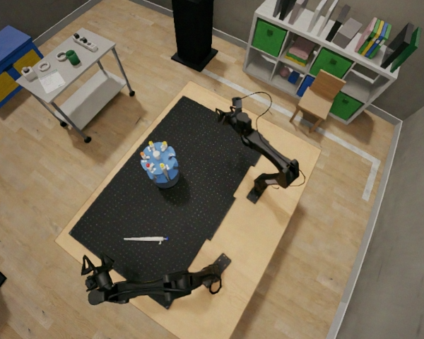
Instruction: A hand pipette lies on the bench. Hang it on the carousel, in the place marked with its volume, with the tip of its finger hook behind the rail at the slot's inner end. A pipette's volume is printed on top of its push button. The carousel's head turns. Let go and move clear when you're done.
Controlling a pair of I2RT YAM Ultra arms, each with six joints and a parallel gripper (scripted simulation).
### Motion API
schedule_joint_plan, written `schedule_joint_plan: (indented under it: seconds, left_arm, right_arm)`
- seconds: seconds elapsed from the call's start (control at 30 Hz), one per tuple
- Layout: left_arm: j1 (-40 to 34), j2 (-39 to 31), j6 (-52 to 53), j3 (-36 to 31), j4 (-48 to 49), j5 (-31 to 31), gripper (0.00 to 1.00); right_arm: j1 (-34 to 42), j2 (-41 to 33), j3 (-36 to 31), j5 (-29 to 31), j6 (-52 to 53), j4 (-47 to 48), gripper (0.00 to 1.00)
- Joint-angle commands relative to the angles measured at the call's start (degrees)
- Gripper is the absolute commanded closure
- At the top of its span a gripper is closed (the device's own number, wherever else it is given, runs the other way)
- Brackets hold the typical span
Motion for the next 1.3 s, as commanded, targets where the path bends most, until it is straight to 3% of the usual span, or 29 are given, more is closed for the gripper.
schedule_joint_plan:
  seconds: [0.0,0.1,0.47,0.6,0.97,1.2,1.27]
  left_arm:
    - [0.18,-0.39,1.02,1.37,-1.56,0.59,0.0]
    - [0.18,-0.39,1.05,1.38,-1.6,0.59,0.0]
    - [0.18,-0.39,1.07,1.39,-1.63,0.59,0.0]
    - [0.18,-0.39,1.07,1.39,-1.63,0.59,0.0]
    - [0.18,-0.39,1.07,1.4,-1.63,0.59,0.0]
    - [0.18,-0.39,1.07,1.4,-1.63,0.59,0.0]
    - [0.18,-0.39,1.07,1.4,-1.63,0.59,0.0]
  right_arm:
    - [-0.73,-0.63,4.12,-2.44,-4.31,-13.35,0.0]
    - [-0.87,1.1,8.44,-3.18,-5.16,-19.13,0.0]
    - [-0.54,-4.98,20.62,-7.19,-13.05,-47.75,0.0]
    - [-0.07,-4.53,22.03,-7.22,-13.08,-50.06,0.0]
    - [-1.02,-8.56,32.15,-10.35,-19.26,-72.88,0.0]
    - [-1.7,-6.76,37.34,-12.0,-22.16,-82.64,0.0]
    - [-1.29,-9.83,37.77,-12.11,-22.62,-85.14,0.0]
